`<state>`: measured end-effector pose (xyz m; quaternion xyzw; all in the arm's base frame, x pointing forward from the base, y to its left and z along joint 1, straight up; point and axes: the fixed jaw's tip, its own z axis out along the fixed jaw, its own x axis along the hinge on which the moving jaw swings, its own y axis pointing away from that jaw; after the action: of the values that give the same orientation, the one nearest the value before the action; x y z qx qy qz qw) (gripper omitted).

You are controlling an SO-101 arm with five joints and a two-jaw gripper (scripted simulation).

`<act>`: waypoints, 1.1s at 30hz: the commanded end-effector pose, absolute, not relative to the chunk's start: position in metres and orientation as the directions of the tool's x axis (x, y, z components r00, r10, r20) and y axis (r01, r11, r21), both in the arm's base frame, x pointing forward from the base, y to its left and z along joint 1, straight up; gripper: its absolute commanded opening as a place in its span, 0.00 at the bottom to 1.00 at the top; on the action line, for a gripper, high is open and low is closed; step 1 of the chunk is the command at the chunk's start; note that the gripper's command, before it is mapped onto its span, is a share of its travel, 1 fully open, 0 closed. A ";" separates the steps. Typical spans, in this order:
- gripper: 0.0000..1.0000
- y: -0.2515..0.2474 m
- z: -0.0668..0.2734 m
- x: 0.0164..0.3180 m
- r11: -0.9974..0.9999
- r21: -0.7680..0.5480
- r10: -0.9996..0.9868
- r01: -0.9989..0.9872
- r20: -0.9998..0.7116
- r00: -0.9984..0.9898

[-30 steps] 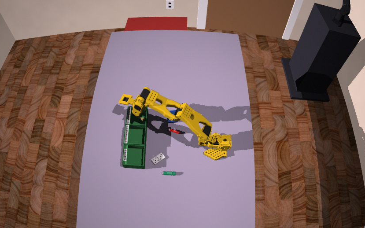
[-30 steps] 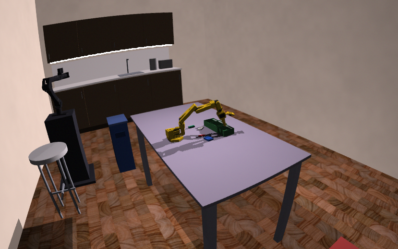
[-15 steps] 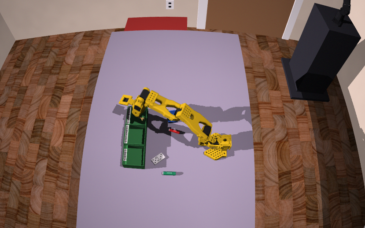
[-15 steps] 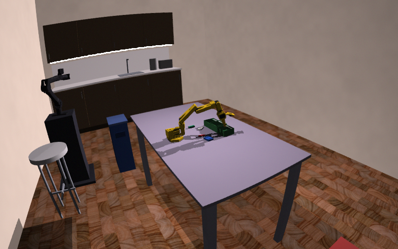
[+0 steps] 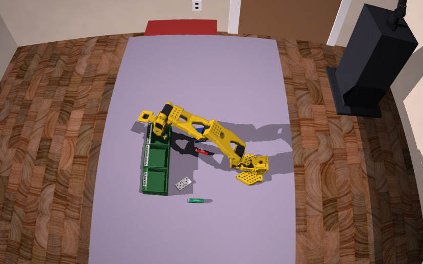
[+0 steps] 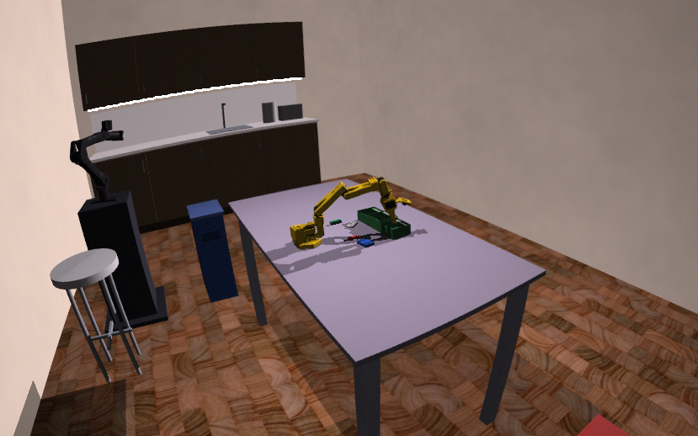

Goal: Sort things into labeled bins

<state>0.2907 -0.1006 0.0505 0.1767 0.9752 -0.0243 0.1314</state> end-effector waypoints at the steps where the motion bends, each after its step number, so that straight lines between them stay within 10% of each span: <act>1: 0.00 -0.106 0.062 0.296 0.930 0.003 0.348 0.367 -0.322 -0.880; 33: 0.00 -0.105 0.041 0.294 0.930 0.002 0.354 0.367 -0.273 -0.895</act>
<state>0.2905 -0.1005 0.0324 0.1771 0.9774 -0.0210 0.1134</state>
